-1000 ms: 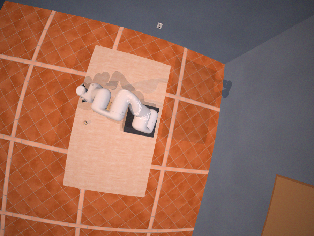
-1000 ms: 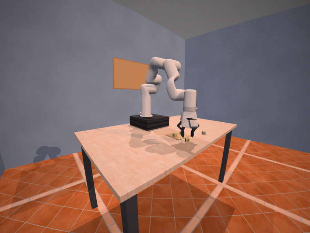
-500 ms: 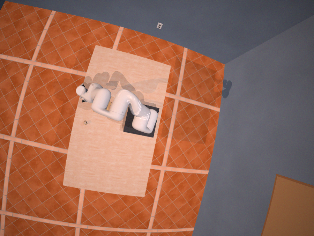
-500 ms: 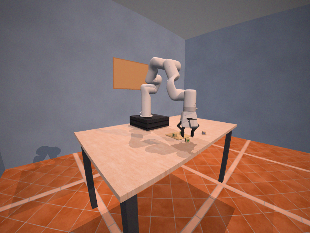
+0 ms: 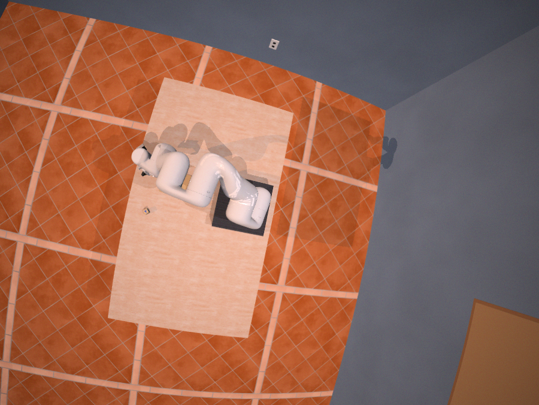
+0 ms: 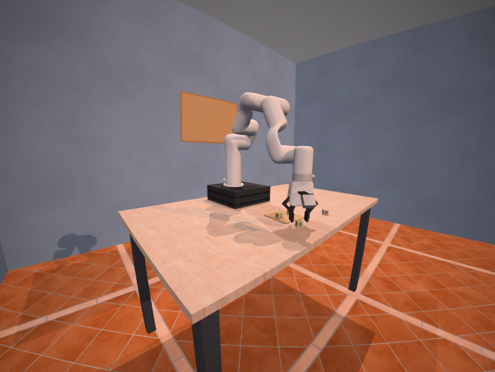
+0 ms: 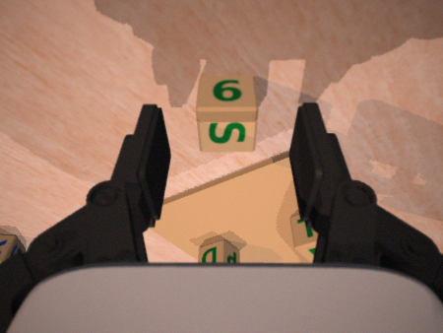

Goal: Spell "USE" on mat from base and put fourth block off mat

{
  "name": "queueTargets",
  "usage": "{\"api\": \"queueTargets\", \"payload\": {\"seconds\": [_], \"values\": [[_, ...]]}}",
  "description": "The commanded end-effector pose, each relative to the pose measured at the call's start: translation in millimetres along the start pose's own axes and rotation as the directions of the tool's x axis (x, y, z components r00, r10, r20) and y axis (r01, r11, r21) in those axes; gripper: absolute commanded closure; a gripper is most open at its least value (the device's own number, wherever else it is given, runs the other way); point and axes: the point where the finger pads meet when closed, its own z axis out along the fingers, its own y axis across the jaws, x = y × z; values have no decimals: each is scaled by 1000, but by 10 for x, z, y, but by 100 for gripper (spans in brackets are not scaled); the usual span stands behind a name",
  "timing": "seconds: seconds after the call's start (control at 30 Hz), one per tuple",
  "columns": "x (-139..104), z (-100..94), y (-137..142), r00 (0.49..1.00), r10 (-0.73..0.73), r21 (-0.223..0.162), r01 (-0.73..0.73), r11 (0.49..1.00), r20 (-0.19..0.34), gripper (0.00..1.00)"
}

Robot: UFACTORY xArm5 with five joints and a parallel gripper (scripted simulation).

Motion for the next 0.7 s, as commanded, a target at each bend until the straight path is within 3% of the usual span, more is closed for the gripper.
{"api": "queueTargets", "payload": {"seconds": [0.0, 0.67], "values": [[15, 65, -8, 1000, 0, 2, 0, 1000, -4, 37], [15, 157, -9, 1000, 0, 2, 0, 1000, -4, 37]]}}
